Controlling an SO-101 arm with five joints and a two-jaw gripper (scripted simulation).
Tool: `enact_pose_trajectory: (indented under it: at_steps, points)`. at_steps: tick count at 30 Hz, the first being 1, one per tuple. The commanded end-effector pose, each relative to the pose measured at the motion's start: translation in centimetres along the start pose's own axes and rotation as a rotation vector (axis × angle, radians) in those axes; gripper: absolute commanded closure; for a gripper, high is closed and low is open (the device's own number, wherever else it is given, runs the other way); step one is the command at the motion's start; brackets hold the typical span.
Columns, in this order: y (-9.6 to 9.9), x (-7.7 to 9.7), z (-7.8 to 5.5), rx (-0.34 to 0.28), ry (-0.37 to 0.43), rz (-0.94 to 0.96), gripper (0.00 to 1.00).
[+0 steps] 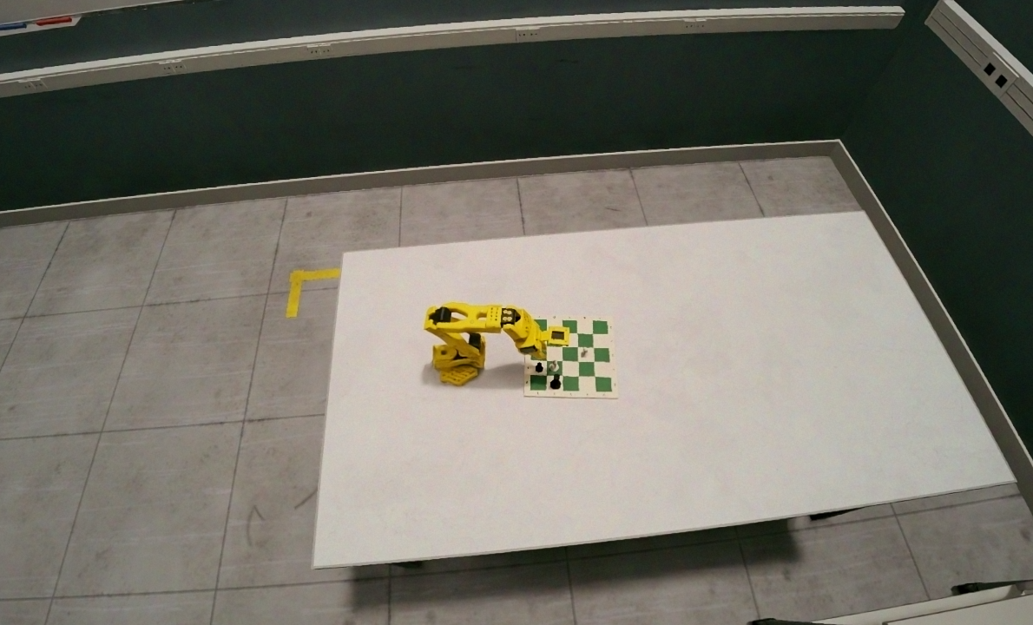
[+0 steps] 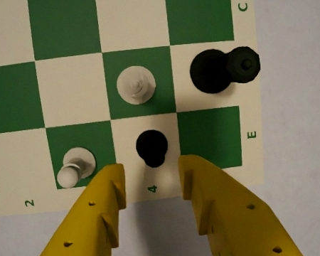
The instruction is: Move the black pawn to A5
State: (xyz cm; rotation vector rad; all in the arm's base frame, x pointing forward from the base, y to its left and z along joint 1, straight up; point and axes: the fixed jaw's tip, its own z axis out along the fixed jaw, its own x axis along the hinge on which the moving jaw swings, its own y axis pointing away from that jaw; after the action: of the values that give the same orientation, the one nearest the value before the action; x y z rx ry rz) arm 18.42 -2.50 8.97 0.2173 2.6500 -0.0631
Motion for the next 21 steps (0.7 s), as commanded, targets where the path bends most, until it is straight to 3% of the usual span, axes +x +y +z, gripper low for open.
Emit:
enact_pose_trajectory:
  at_steps: [1,21]
  points:
    - [-0.25,0.77,0.05,0.007,-0.059,0.025,0.91]
    - [-0.41,1.46,0.44,0.012,-0.058,0.034,0.91]
